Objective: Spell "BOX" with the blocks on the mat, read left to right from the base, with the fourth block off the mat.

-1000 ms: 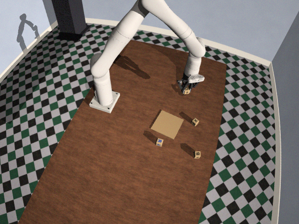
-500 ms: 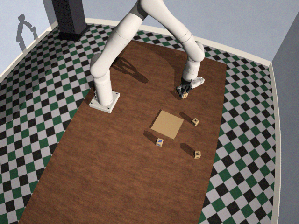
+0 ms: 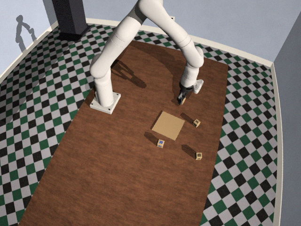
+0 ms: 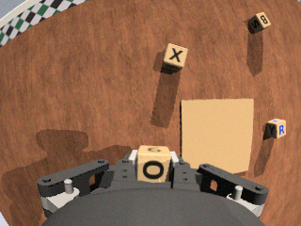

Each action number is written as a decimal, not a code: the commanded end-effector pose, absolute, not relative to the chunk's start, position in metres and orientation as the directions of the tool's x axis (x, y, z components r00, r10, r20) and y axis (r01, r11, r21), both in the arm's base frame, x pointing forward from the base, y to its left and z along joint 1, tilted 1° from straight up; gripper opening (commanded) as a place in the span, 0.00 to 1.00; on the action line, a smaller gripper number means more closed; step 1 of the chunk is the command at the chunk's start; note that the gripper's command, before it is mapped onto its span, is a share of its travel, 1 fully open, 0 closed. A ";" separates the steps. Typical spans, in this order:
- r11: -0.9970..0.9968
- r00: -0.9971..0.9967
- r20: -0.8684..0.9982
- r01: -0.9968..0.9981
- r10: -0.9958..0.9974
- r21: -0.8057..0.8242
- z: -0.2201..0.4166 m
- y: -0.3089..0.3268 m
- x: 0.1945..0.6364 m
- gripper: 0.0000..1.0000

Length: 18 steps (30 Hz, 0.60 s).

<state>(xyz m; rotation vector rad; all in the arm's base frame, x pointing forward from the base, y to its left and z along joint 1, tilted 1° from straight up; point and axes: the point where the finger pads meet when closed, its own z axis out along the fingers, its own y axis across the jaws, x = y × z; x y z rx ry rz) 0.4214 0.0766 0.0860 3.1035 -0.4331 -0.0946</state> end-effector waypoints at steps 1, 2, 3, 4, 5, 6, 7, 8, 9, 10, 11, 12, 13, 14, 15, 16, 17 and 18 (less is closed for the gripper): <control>-0.974 0.972 -0.060 -0.227 -0.227 0.006 0.087 0.065 0.421 0.26; -0.982 0.980 -0.061 -0.191 -0.191 0.003 0.087 0.063 0.420 0.26; -0.988 0.986 -0.061 -0.154 -0.154 0.001 0.087 0.060 0.419 0.26; -0.993 0.991 -0.062 -0.117 -0.117 -0.002 0.087 0.057 0.418 0.26; -0.997 0.995 -0.062 -0.080 -0.079 -0.005 0.087 0.054 0.417 0.26; -0.999 0.997 -0.062 -0.042 -0.042 -0.007 0.087 0.052 0.417 0.26; -1.000 0.998 -0.062 -0.004 -0.003 -0.010 0.087 0.049 0.416 0.26; -0.999 0.998 -0.061 0.034 0.035 -0.013 0.087 0.046 0.415 0.26; -0.997 0.995 -0.061 0.072 0.073 -0.015 0.088 0.044 0.414 0.26; -0.994 0.992 -0.060 0.110 0.111 -0.018 0.088 0.041 0.413 0.26; -0.989 0.987 -0.059 0.148 0.149 -0.021 0.088 0.039 0.412 0.26; -0.982 0.981 -0.057 0.185 0.186 -0.023 0.088 0.036 0.411 0.26; -0.975 0.973 -0.056 0.223 0.224 -0.025 0.088 0.034 0.410 0.26; -0.965 0.964 -0.054 0.259 0.261 -0.028 0.088 0.031 0.409 0.26; -0.965 0.964 -0.054 0.259 0.261 -0.028 0.088 0.031 0.409 0.26; -0.965 0.964 -0.054 0.259 0.261 -0.028 0.088 0.031 0.409 0.26; -0.955 0.953 -0.052 0.296 0.297 -0.030 0.089 0.029 0.409 0.26; -0.943 0.942 -0.050 0.332 0.333 -0.032 0.089 0.026 0.408 0.26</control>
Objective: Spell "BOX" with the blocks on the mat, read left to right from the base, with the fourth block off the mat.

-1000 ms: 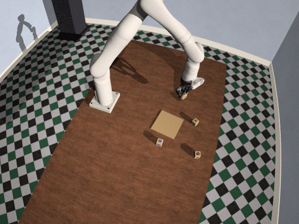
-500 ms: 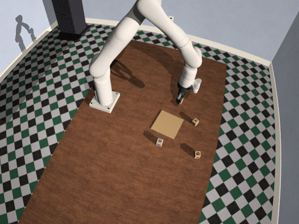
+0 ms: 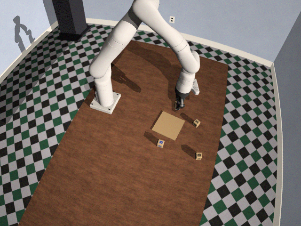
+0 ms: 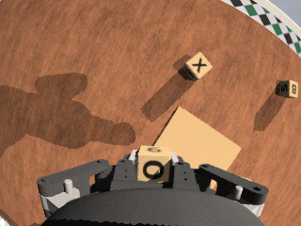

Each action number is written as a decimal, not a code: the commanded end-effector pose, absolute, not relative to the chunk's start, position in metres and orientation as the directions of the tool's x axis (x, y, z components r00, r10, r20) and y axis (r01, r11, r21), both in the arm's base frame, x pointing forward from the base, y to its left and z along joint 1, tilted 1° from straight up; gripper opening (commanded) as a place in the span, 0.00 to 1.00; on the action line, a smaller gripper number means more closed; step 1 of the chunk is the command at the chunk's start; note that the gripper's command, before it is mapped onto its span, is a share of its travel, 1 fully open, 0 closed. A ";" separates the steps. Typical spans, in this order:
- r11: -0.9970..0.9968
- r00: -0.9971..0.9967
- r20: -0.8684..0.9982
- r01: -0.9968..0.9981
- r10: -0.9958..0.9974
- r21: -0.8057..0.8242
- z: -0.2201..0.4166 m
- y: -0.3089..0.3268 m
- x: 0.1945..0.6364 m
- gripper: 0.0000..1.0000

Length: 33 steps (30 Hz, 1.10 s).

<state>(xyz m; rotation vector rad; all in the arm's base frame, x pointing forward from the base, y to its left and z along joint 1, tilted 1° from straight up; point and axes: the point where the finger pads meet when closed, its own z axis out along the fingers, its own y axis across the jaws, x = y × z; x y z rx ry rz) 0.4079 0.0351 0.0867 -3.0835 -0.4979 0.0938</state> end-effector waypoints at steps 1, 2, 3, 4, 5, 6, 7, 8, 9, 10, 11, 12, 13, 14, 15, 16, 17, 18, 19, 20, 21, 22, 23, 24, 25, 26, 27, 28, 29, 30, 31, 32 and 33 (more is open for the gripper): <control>-0.930 0.929 -0.048 0.367 0.368 -0.033 0.089 0.024 0.407 0.26; -0.915 0.914 -0.046 0.401 0.402 -0.035 0.089 0.021 0.406 0.26; -0.900 0.899 -0.044 0.435 0.436 -0.036 0.089 0.019 0.405 0.26; -0.883 0.882 -0.041 0.467 0.469 -0.038 0.090 0.017 0.405 0.26; -0.866 0.865 -0.039 0.499 0.500 -0.039 0.090 0.015 0.404 0.26; -0.847 0.846 -0.036 0.530 0.531 -0.039 0.090 0.013 0.403 0.26; -0.828 0.827 -0.033 0.560 0.561 -0.040 0.091 0.010 0.402 0.26; -0.807 0.807 -0.031 0.589 0.590 -0.040 0.091 0.008 0.402 0.26; -0.786 0.786 -0.028 0.616 0.618 -0.041 0.091 0.006 0.401 0.26; -0.765 0.765 -0.025 0.643 0.644 -0.041 0.092 0.004 0.400 0.26; -0.743 0.742 -0.023 0.668 0.670 -0.040 0.092 0.002 0.400 0.26; -0.720 0.720 -0.020 0.693 0.694 -0.040 0.092 0.000 0.399 0.26; -0.697 0.697 -0.018 0.716 0.717 -0.039 0.093 -0.001 0.398 0.26; -0.697 0.697 -0.018 0.716 0.717 -0.039 0.093 -0.001 0.398 0.26; -0.697 0.697 -0.018 0.716 0.717 -0.039 0.093 -0.001 0.398 0.26; -0.674 0.674 -0.015 0.738 0.739 -0.039 0.093 -0.003 0.398 0.26; -0.650 0.650 -0.013 0.759 0.760 -0.038 0.093 -0.005 0.397 0.26; -0.627 0.627 -0.011 0.779 0.779 -0.037 0.094 -0.007 0.397 0.26; -0.603 0.603 -0.009 0.797 0.798 -0.036 0.094 -0.008 0.396 0.26; -0.579 0.579 -0.007 0.814 0.815 -0.034 0.094 -0.010 0.396 0.26; -0.556 0.556 -0.005 0.831 0.831 -0.033 0.095 -0.012 0.395 0.26; -0.532 0.532 -0.003 0.846 0.847 -0.032 0.095 -0.013 0.395 0.26; -0.509 0.509 -0.002 0.860 0.861 -0.030 0.095 -0.015 0.394 0.26; -0.486 0.486 0.000 0.873 0.874 -0.028 0.096 -0.016 0.394 0.26; -0.464 0.464 0.001 0.886 0.886 -0.027 0.096 -0.017 0.393 0.26; -0.441 0.442 0.002 0.897 0.897 -0.025 0.096 -0.019 0.393 0.26; -0.420 0.420 0.004 0.907 0.908 -0.024 0.097 -0.020 0.392 0.26; -0.399 0.399 0.005 0.917 0.917 -0.022 0.097 -0.021 0.392 0.26; -0.378 0.378 0.005 0.926 0.926 -0.020 0.097 -0.022 0.392 0.26; -0.358 0.358 0.006 0.933 0.934 -0.018 0.098 -0.023 0.391 0.26; -0.358 0.358 0.006 0.933 0.934 -0.018 0.098 -0.023 0.391 0.26; -0.358 0.358 0.006 0.933 0.934 -0.018 0.098 -0.023 0.391 0.26; -0.339 0.339 0.007 0.941 0.941 -0.017 0.098 -0.025 0.391 0.26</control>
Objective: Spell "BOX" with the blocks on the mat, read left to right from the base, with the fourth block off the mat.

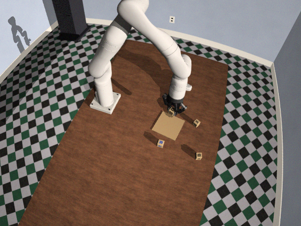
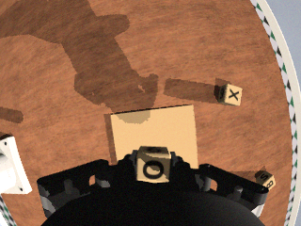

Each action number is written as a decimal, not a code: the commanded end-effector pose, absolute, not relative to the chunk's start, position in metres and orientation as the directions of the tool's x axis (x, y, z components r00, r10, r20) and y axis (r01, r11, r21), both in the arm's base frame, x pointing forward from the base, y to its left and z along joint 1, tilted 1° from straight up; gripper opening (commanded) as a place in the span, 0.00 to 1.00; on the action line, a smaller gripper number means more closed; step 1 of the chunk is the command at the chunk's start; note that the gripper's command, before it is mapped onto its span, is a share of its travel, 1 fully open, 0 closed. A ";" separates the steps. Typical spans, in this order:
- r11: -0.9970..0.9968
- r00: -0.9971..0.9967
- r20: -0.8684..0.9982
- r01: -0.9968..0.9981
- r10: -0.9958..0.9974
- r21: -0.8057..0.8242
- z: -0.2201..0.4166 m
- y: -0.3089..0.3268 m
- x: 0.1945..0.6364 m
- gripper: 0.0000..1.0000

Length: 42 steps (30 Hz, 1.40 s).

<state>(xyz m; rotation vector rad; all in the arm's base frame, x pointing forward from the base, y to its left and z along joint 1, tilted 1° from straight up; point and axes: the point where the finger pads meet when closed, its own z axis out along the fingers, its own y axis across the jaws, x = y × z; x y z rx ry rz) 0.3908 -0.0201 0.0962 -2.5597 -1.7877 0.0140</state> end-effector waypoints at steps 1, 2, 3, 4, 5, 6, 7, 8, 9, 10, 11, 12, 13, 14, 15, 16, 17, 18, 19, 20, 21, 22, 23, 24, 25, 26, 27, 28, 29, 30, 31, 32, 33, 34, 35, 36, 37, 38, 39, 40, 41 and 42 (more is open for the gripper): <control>-0.320 0.320 0.007 0.947 0.947 -0.015 0.098 -0.026 0.391 0.26; -0.302 0.303 0.008 0.953 0.953 -0.014 0.099 -0.027 0.390 0.26; -0.285 0.285 0.008 0.958 0.958 -0.012 0.099 -0.027 0.390 0.26; -0.269 0.269 0.009 0.963 0.963 -0.011 0.099 -0.028 0.390 0.26; -0.253 0.253 0.009 0.967 0.967 -0.009 0.099 -0.029 0.389 0.26; -0.238 0.238 0.009 0.971 0.971 -0.008 0.100 -0.030 0.389 0.26; -0.224 0.224 0.009 0.975 0.974 -0.006 0.100 -0.031 0.389 0.26; -0.211 0.211 0.010 0.977 0.977 -0.005 0.100 -0.031 0.389 0.26; -0.199 0.199 0.010 0.980 0.980 -0.004 0.100 -0.032 0.389 0.26; -0.187 0.187 0.010 0.982 0.982 -0.003 0.100 -0.033 0.388 0.26; -0.176 0.176 0.010 0.984 0.984 -0.002 0.101 -0.033 0.388 0.26; -0.166 0.166 0.010 0.986 0.986 -0.001 0.101 -0.034 0.388 0.26; -0.157 0.157 0.010 0.988 0.988 0.000 0.101 -0.034 0.388 0.26; -0.148 0.148 0.010 0.989 0.989 0.001 0.101 -0.035 0.388 0.26; -0.148 0.148 0.010 0.989 0.989 0.001 0.101 -0.035 0.388 0.26; -0.148 0.148 0.010 0.989 0.989 0.001 0.101 -0.035 0.388 0.26; -0.140 0.140 0.010 0.990 0.990 0.002 0.101 -0.035 0.388 0.26; -0.133 0.133 0.010 0.991 0.991 0.002 0.101 -0.035 0.388 0.26; -0.127 0.127 0.010 0.992 0.992 0.003 0.101 -0.036 0.388 0.26; -0.122 0.122 0.009 0.993 0.993 0.003 0.101 -0.036 0.387 0.26; -0.117 0.117 0.009 0.993 0.993 0.004 0.101 -0.036 0.387 0.26; -0.112 0.112 0.009 0.994 0.994 0.004 0.102 -0.036 0.387 0.26; -0.109 0.109 0.009 0.994 0.994 0.005 0.102 -0.037 0.387 0.26; -0.105 0.105 0.009 0.994 0.994 0.005 0.102 -0.037 0.387 0.26; -0.103 0.103 0.009 0.995 0.995 0.005 0.102 -0.037 0.387 0.26; -0.101 0.101 0.009 0.995 0.995 0.005 0.102 -0.037 0.387 0.26; -0.099 0.099 0.009 0.995 0.995 0.006 0.102 -0.037 0.387 0.26; -0.098 0.098 0.009 0.995 0.995 0.006 0.102 -0.037 0.387 0.26; -0.097 0.097 0.009 0.995 0.995 0.006 0.102 -0.037 0.387 0.26; -0.096 0.096 0.009 0.995 0.995 0.006 0.102 -0.037 0.387 0.26; -0.096 0.096 0.009 0.995 0.995 0.006 0.102 -0.037 0.387 0.26; -0.096 0.096 0.009 0.995 0.995 0.006 0.102 -0.037 0.387 0.26; -0.096 0.096 0.009 0.995 0.995 0.006 0.102 -0.037 0.387 0.26; -0.096 0.096 0.009 0.995 0.995 0.006 0.102 -0.037 0.387 0.26; -0.096 0.095 0.009 0.995 0.995 0.006 0.102 -0.037 0.387 0.26; -0.096 0.095 0.009 0.995 0.995 0.006 0.102 -0.037 0.387 0.26; -0.096 0.095 0.009 0.995 0.995 0.006 0.102 -0.037 0.387 0.26; -0.096 0.095 0.009 0.995 0.995 0.006 0.102 -0.037 0.387 0.26; -0.096 0.095 0.009 0.995 0.995 0.006 0.102 -0.037 0.387 0.26; -0.096 0.095 0.009 0.995 0.995 0.006 0.102 -0.037 0.387 0.26; -0.096 0.095 0.009 0.995 0.995 0.006 0.102 -0.037 0.387 0.26; -0.096 0.095 0.009 0.995 0.995 0.006 0.102 -0.037 0.387 0.26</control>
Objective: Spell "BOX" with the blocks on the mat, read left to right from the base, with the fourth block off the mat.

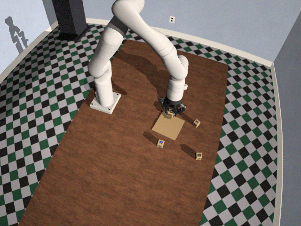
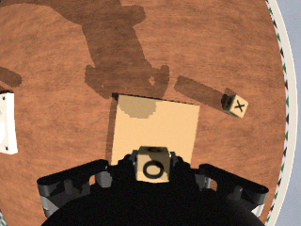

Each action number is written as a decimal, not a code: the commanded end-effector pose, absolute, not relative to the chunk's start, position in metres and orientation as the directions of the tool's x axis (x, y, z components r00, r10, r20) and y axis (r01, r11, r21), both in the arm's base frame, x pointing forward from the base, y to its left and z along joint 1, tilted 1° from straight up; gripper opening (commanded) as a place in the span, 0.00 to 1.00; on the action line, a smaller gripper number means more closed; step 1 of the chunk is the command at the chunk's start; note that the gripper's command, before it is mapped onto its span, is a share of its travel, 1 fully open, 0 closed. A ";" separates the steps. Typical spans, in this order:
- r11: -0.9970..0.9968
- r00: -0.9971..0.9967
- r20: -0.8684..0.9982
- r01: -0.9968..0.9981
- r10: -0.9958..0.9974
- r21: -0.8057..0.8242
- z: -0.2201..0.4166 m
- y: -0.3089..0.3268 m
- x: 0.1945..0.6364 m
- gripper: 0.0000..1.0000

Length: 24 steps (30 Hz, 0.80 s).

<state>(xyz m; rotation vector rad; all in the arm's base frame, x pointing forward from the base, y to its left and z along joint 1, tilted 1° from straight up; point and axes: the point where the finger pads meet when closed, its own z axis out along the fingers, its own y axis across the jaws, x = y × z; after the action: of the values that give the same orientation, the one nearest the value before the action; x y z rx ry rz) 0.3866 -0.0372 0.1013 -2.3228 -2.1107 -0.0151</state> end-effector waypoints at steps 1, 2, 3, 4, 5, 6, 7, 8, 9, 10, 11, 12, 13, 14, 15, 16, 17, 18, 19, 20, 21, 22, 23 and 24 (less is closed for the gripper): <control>-0.096 0.095 0.009 0.995 0.995 0.006 0.102 -0.037 0.387 0.26; -0.096 0.095 0.009 0.995 0.995 0.006 0.101 -0.037 0.387 0.26; -0.095 0.095 0.009 0.995 0.995 0.006 0.101 -0.037 0.387 0.26; -0.095 0.095 0.009 0.995 0.995 0.006 0.100 -0.037 0.387 0.26; -0.095 0.095 0.009 0.995 0.995 0.006 0.099 -0.037 0.387 0.26; -0.095 0.095 0.009 0.995 0.995 0.006 0.097 -0.037 0.387 0.26; -0.095 0.095 0.009 0.995 0.995 0.006 0.097 -0.037 0.387 0.26; -0.095 0.095 0.009 0.995 0.995 0.006 0.097 -0.037 0.387 0.26; -0.095 0.095 0.009 0.995 0.995 0.006 0.095 -0.037 0.387 0.26; -0.095 0.095 0.009 0.995 0.995 0.006 0.092 -0.037 0.387 0.26; -0.095 0.095 0.009 0.995 0.995 0.006 0.089 -0.037 0.387 0.26; -0.095 0.095 0.009 0.995 0.995 0.006 0.086 -0.037 0.387 0.26; -0.095 0.095 0.009 0.995 0.995 0.006 0.082 -0.037 0.387 0.26; -0.095 0.095 0.009 0.995 0.995 0.006 0.078 -0.037 0.387 0.26; -0.095 0.095 0.009 0.995 0.995 0.006 0.074 -0.037 0.387 0.26; -0.095 0.095 0.009 0.995 0.995 0.006 0.070 -0.037 0.387 0.26; -0.095 0.095 0.009 0.995 0.995 0.006 0.065 -0.037 0.387 0.26; -0.095 0.095 0.009 0.995 0.995 0.006 0.060 -0.037 0.387 0.26; -0.095 0.095 0.009 0.995 0.995 0.006 0.055 -0.037 0.387 0.26; -0.095 0.095 0.009 0.995 0.995 0.006 0.050 -0.037 0.387 0.26; -0.095 0.095 0.009 0.995 0.995 0.006 0.045 -0.037 0.387 0.26; -0.095 0.095 0.009 0.995 0.995 0.006 0.040 -0.037 0.387 0.26; -0.095 0.095 0.009 0.995 0.995 0.006 0.036 -0.037 0.388 0.26; -0.095 0.095 0.009 0.995 0.995 0.006 0.036 -0.037 0.388 0.26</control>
<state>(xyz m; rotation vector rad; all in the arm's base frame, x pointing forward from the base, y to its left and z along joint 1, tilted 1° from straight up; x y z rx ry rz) 0.3928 -0.0400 0.0474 -2.3410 -2.1177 -0.0393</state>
